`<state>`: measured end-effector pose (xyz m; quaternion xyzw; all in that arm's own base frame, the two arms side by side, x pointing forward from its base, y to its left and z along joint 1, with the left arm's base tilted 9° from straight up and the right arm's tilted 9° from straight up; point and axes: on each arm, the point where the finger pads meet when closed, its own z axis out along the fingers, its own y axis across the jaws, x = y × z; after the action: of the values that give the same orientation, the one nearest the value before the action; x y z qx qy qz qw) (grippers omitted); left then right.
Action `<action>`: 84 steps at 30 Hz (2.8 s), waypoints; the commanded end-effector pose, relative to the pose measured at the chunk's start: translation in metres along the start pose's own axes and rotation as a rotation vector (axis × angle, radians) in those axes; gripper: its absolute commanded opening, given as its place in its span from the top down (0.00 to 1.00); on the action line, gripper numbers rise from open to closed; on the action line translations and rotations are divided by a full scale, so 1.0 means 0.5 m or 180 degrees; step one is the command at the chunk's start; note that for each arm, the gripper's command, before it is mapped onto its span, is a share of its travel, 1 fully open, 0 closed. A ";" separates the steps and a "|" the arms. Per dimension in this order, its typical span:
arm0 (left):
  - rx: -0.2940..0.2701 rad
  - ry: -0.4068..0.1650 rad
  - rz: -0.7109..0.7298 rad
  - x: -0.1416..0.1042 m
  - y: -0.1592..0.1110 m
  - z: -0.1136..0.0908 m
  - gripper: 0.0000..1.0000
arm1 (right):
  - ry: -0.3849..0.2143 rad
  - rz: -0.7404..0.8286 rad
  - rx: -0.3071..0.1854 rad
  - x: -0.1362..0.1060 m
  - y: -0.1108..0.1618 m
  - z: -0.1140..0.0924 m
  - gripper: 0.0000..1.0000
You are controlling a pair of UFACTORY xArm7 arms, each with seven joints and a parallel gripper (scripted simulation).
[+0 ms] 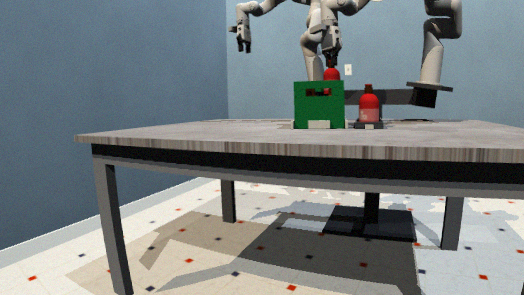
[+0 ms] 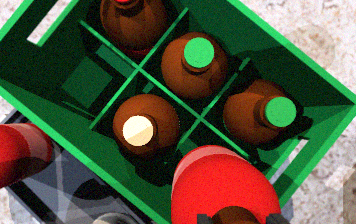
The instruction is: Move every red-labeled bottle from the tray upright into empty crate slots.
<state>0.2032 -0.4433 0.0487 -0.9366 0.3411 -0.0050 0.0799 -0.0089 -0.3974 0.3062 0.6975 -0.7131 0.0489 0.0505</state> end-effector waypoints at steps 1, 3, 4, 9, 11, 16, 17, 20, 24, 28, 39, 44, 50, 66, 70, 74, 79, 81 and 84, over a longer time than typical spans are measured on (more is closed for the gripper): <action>-0.0006 0.0013 0.0001 0.002 0.002 0.004 1.00 | 0.0012 0.0001 0.0002 0.002 0.000 -0.003 0.00; -0.0006 0.0013 0.0001 0.002 0.002 0.006 1.00 | 0.0012 0.0001 0.0002 0.002 0.000 -0.003 0.00; -0.0006 0.0013 0.0001 0.002 0.002 0.006 1.00 | 0.0012 0.0001 0.0002 0.002 0.000 -0.003 0.00; -0.0006 0.0013 0.0001 0.002 0.002 0.017 1.00 | 0.0012 0.0001 0.0002 0.002 0.000 -0.003 0.00; -0.0006 0.0013 0.0001 0.002 0.002 0.021 1.00 | 0.0012 0.0001 0.0002 0.002 0.000 -0.003 0.00; -0.0006 0.0013 0.0001 0.002 0.002 0.028 1.00 | 0.0012 0.0001 0.0002 0.002 0.000 -0.003 0.00; -0.0006 0.0013 0.0001 0.002 0.002 0.030 1.00 | 0.0012 0.0001 0.0002 0.002 0.000 -0.003 0.00; -0.0006 0.0013 0.0001 0.002 0.002 0.031 1.00 | 0.0012 0.0001 0.0002 0.002 0.000 -0.003 0.00; -0.0006 0.0013 0.0001 0.002 0.002 0.033 1.00 | 0.0012 0.0001 0.0002 0.002 0.000 -0.003 0.00; -0.0006 0.0013 0.0001 0.002 0.002 0.035 1.00 | 0.0012 0.0001 0.0002 0.002 0.000 -0.003 0.00; -0.0006 0.0013 0.0001 0.002 0.002 0.035 1.00 | 0.0012 0.0001 0.0002 0.002 0.000 -0.003 0.00; -0.0006 0.0013 0.0001 0.002 0.002 0.035 1.00 | 0.0012 0.0001 0.0002 0.002 0.000 -0.003 0.00; -0.0006 0.0013 0.0001 0.002 0.002 0.036 1.00 | 0.0012 0.0001 0.0002 0.002 0.000 -0.003 0.00; -0.0006 0.0013 0.0001 0.002 0.002 0.053 1.00 | 0.0012 0.0001 0.0002 0.002 0.000 -0.003 0.00; -0.0006 0.0013 0.0001 0.002 0.002 0.062 1.00 | 0.0012 0.0001 0.0002 0.002 0.000 -0.003 0.00; -0.0006 0.0013 0.0001 0.002 0.002 0.067 1.00 | 0.0012 0.0001 0.0002 0.002 0.000 -0.003 0.00; -0.0006 0.0013 0.0001 0.002 0.002 0.079 1.00 | 0.0012 0.0001 0.0002 0.002 0.000 -0.003 0.00; -0.0006 0.0013 0.0001 0.002 0.002 0.084 1.00 | 0.0012 0.0001 0.0002 0.002 0.000 -0.003 0.00; -0.0006 0.0013 0.0001 0.002 0.002 0.091 1.00 | 0.0012 0.0001 0.0002 0.002 0.000 -0.003 0.00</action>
<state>0.2059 -0.4367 0.0046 -0.9366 0.3411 -0.0049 0.0799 -0.0089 -0.3974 0.3062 0.6975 -0.7131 0.0489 0.0505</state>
